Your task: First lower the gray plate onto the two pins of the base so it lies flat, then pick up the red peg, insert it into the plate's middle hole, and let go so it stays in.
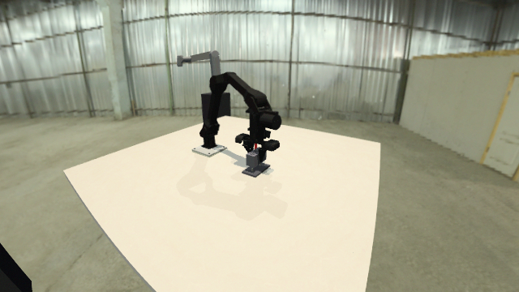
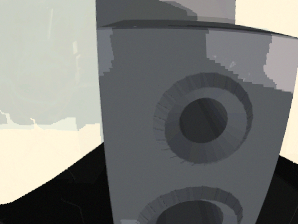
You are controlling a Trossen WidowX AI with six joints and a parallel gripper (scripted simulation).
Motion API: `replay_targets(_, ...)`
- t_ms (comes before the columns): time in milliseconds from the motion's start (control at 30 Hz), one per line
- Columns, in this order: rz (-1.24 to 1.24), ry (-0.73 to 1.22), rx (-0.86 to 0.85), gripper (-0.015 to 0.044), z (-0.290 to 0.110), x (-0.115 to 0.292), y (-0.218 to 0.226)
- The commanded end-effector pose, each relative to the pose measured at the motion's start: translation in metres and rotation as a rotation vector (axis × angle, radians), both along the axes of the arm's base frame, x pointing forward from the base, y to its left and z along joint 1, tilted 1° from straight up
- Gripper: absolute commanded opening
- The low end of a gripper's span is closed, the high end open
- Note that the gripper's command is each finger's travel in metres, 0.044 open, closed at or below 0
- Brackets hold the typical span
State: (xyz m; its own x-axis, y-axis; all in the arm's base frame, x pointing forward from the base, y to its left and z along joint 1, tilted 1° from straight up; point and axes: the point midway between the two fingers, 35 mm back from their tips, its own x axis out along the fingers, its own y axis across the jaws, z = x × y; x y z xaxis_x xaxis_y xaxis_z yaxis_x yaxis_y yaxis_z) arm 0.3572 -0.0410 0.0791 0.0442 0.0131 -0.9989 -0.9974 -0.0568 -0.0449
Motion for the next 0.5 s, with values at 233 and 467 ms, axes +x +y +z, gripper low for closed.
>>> replay_targets(233, 0.004, 0.001, 0.001, 0.0, -0.017, 0.001, 0.0)
replay_targets(467, 0.001, 0.0, 0.0, 0.0, -0.019, 0.0, 0.0)
